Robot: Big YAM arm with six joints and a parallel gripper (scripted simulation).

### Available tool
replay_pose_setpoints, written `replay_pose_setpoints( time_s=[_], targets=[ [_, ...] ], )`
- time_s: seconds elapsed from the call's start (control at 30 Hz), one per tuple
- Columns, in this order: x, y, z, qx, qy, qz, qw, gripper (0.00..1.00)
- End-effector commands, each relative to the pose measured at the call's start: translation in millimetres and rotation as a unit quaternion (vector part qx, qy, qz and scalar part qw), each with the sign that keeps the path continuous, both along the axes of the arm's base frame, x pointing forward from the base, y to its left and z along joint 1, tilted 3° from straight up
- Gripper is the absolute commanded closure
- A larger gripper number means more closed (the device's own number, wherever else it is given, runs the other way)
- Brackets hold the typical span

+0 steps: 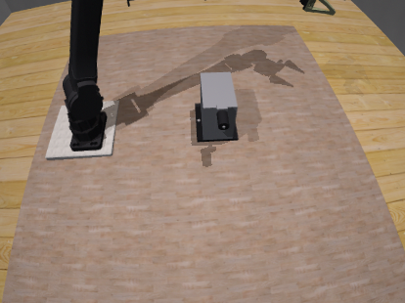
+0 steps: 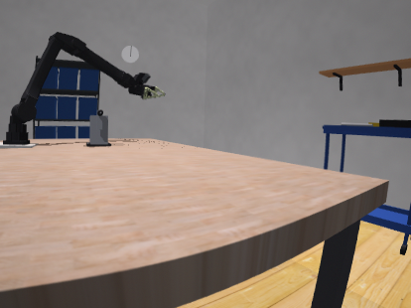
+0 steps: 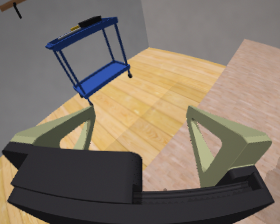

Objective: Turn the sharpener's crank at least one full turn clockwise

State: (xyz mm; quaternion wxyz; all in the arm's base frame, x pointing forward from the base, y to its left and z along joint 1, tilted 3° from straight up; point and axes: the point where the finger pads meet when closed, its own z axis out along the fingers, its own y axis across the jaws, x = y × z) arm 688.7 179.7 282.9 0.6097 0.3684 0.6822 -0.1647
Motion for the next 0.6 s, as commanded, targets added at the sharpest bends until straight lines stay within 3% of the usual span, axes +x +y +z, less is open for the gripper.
replay_pose_setpoints(
  time_s=[0.0, 0.53, 0.57],
  targets=[
    [-0.1, -0.2, 8.6, 0.003, -0.007, 0.000, 1.000, 0.00],
    [-0.1, -0.2, 8.6, 0.003, -0.007, 0.000, 1.000, 0.00],
    [5.8, -10.9, 52.3, 0.034, -0.029, -0.003, 0.999, 0.49]
  ],
)
